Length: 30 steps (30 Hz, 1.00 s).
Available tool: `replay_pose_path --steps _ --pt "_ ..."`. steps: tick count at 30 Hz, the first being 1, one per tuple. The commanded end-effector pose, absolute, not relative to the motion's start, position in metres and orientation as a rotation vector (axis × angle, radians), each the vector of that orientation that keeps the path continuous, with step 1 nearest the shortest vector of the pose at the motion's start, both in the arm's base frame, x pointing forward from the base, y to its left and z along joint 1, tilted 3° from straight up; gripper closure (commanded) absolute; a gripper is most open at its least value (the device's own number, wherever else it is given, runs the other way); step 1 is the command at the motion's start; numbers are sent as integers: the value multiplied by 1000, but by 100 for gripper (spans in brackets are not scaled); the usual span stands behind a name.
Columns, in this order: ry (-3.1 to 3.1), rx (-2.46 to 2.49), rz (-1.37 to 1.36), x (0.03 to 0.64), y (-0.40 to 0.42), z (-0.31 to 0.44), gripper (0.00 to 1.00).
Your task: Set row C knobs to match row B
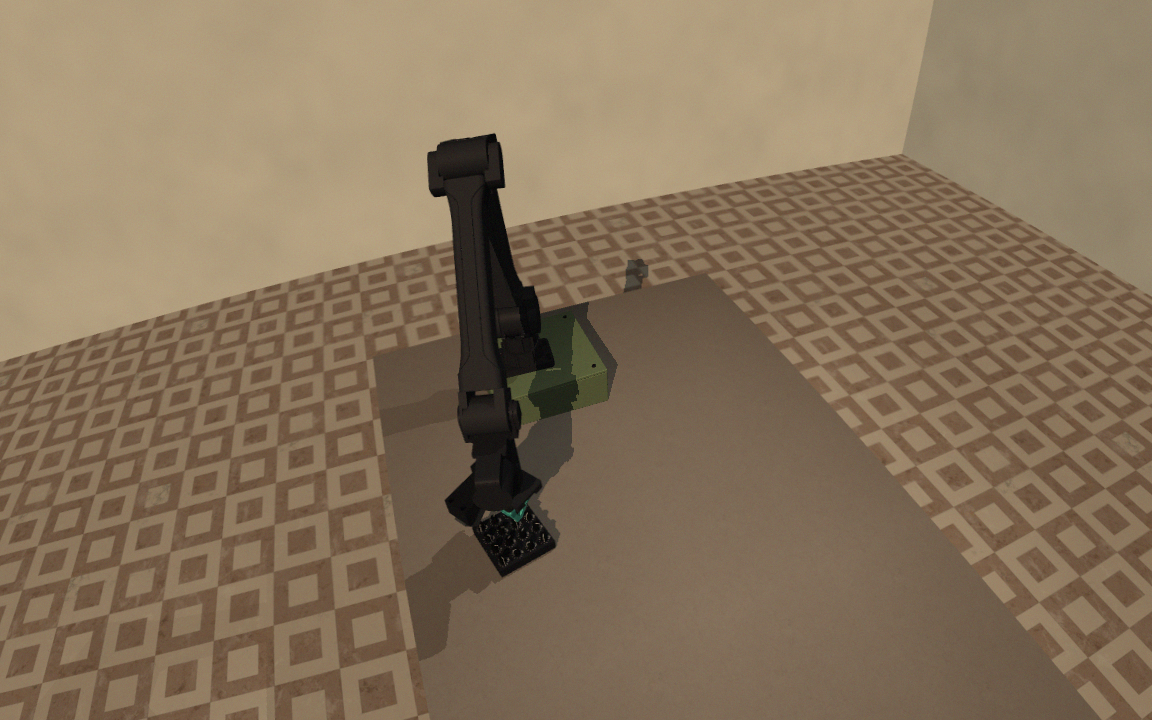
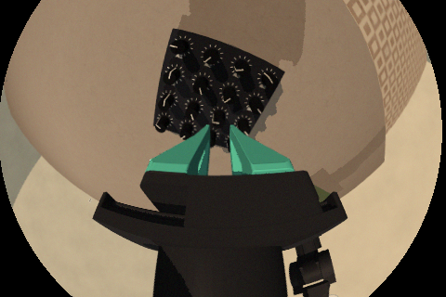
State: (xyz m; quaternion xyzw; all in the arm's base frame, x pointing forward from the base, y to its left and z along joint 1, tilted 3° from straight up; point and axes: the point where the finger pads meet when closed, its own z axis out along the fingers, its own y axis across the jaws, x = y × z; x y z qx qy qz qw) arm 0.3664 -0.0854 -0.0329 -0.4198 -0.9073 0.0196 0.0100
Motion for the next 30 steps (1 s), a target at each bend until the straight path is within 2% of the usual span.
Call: replay_pose_path --steps 1,30 --pt "-2877 -1328 49 384 -84 -26 81" --pt "-2862 -1322 55 376 -86 -44 81"
